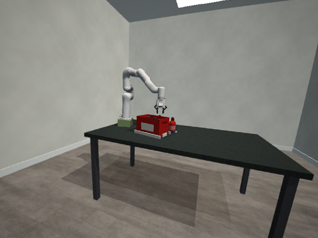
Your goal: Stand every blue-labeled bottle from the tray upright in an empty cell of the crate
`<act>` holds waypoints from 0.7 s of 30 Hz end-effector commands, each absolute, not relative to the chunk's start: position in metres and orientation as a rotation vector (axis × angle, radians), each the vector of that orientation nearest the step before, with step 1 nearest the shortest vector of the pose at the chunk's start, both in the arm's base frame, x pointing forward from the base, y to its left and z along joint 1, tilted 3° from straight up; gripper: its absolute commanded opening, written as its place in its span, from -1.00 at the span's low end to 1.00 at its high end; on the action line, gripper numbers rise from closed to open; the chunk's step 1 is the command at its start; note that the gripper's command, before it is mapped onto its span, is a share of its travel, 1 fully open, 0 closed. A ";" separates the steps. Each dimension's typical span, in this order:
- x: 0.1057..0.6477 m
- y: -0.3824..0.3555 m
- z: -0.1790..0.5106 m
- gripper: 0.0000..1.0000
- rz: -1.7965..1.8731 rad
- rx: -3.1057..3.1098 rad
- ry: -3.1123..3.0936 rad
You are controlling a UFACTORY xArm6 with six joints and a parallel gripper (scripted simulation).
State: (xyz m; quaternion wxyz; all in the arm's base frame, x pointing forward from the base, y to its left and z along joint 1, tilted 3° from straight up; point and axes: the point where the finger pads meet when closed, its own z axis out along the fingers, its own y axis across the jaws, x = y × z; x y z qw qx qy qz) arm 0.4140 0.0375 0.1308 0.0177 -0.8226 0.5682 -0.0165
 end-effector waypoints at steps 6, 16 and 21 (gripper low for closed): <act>0.415 0.038 0.132 0.30 -0.056 -2.553 1.764; 0.415 0.038 0.130 0.30 -0.056 -2.553 1.764; 0.416 0.038 0.128 0.30 -0.056 -2.553 1.764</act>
